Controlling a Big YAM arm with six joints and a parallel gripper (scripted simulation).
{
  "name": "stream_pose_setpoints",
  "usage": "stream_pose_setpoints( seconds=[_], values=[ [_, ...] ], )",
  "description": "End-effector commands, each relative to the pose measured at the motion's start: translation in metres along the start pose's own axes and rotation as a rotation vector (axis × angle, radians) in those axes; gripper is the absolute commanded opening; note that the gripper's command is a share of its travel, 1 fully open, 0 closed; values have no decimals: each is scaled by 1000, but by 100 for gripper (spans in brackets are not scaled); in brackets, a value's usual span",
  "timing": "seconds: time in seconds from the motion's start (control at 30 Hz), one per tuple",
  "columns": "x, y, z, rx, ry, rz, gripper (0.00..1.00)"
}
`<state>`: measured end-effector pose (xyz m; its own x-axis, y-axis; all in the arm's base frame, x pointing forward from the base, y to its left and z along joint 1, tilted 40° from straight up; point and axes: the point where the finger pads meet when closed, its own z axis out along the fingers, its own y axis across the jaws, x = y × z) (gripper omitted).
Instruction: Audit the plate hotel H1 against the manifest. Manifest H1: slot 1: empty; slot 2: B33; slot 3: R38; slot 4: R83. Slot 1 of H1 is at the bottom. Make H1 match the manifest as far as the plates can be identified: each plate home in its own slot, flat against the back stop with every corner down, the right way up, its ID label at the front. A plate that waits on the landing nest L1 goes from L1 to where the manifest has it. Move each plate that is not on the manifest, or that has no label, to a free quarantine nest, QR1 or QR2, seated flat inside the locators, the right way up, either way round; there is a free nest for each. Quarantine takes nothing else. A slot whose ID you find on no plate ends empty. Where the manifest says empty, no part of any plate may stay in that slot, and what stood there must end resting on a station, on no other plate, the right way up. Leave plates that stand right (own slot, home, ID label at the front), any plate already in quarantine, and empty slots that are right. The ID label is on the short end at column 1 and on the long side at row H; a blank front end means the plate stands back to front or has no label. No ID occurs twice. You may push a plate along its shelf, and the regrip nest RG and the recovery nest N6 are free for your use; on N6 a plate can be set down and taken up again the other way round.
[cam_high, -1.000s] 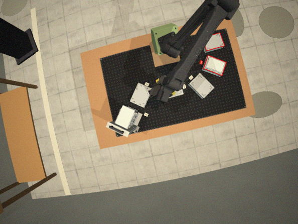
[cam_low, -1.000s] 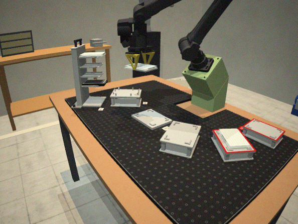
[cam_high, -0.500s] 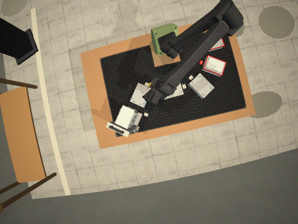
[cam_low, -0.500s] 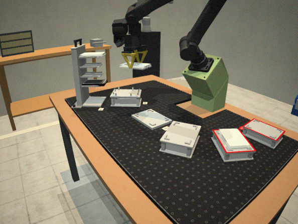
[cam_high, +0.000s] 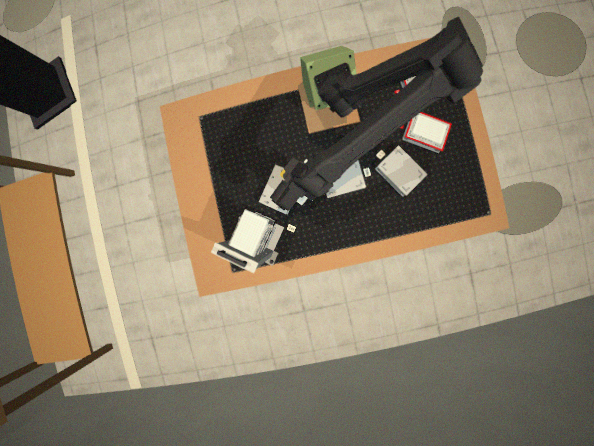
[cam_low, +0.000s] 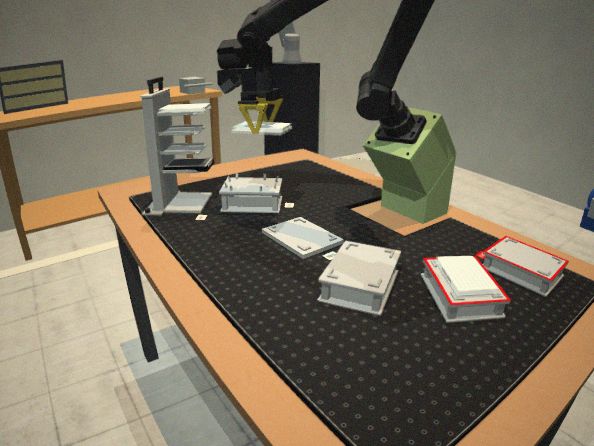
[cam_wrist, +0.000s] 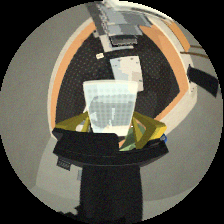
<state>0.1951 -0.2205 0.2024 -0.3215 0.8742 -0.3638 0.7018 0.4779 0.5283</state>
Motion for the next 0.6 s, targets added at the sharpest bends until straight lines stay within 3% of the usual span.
stream_pose_setpoints(
  seconds=[0.0, 0.57],
  values=[
    [-36, 0, -19, 8, -69, -72, 86],
    [-66, -43, -20, 21, -62, -287, 86]
  ],
)
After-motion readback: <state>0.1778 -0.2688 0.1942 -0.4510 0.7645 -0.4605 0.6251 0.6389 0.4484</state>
